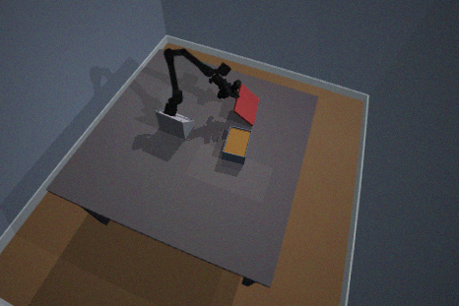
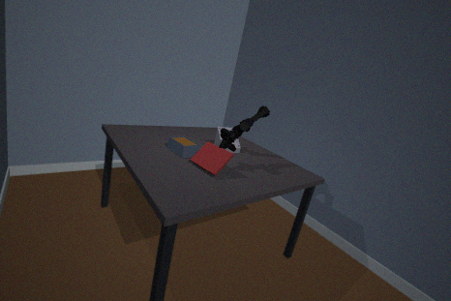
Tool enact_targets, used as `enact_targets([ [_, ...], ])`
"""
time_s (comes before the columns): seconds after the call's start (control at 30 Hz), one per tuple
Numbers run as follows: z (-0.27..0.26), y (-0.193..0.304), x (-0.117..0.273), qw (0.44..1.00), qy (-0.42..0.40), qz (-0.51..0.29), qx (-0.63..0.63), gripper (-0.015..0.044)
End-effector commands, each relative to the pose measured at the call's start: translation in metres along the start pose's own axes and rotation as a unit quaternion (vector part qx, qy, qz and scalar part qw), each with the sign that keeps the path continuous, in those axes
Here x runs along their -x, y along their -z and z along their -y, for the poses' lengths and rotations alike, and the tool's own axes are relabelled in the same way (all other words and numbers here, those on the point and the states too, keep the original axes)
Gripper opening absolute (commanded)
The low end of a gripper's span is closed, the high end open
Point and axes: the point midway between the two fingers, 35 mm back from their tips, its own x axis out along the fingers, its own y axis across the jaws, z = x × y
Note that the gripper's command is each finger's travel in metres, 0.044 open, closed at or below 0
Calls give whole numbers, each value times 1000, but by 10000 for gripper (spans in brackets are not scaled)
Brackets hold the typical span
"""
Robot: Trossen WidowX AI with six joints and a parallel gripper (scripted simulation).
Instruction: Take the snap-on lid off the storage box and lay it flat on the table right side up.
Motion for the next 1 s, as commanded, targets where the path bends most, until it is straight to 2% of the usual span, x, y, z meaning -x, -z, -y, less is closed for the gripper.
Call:
enact_targets([
  [0.0, 0, -1, -2, 1000, -5, 3, -2, 0],
  [0.97, 18, -1, -17, 1000, -5, 2, -3, 0],
])
